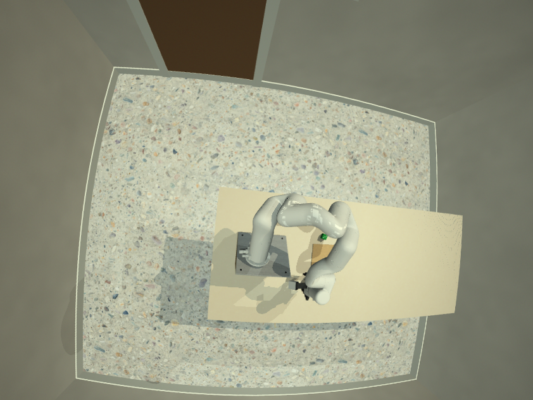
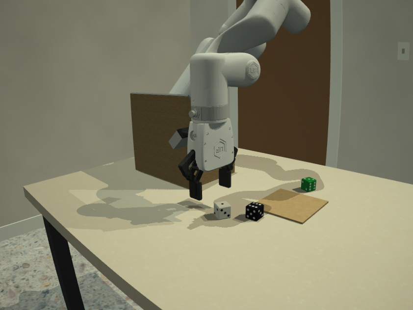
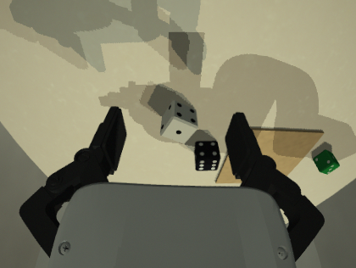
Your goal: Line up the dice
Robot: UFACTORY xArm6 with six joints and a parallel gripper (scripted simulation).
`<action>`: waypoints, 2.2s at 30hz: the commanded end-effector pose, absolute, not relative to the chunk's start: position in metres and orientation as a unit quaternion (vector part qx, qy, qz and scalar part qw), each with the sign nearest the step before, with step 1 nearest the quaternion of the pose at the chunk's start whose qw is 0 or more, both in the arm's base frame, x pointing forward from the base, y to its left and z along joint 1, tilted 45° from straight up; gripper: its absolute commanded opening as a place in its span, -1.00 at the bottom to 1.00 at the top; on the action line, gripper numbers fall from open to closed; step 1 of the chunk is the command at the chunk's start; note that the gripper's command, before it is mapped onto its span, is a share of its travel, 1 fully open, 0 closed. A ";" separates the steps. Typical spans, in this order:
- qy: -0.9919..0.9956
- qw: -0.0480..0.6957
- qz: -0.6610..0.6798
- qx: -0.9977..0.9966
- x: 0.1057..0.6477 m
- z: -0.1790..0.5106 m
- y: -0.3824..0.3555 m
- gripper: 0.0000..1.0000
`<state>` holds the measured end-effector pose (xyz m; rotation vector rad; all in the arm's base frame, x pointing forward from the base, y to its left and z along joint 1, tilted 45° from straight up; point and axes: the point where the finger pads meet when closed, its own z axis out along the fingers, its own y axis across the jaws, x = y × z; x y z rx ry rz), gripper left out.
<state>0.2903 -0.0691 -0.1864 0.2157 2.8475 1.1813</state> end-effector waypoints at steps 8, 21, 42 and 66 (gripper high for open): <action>0.921 0.027 0.381 0.070 0.298 -0.183 -0.068 1.00; 0.921 0.027 0.381 0.070 0.344 -0.162 -0.054 1.00; 0.921 0.027 0.381 0.070 0.352 -0.158 -0.051 1.00; 0.921 0.027 0.381 0.070 0.352 -0.158 -0.051 1.00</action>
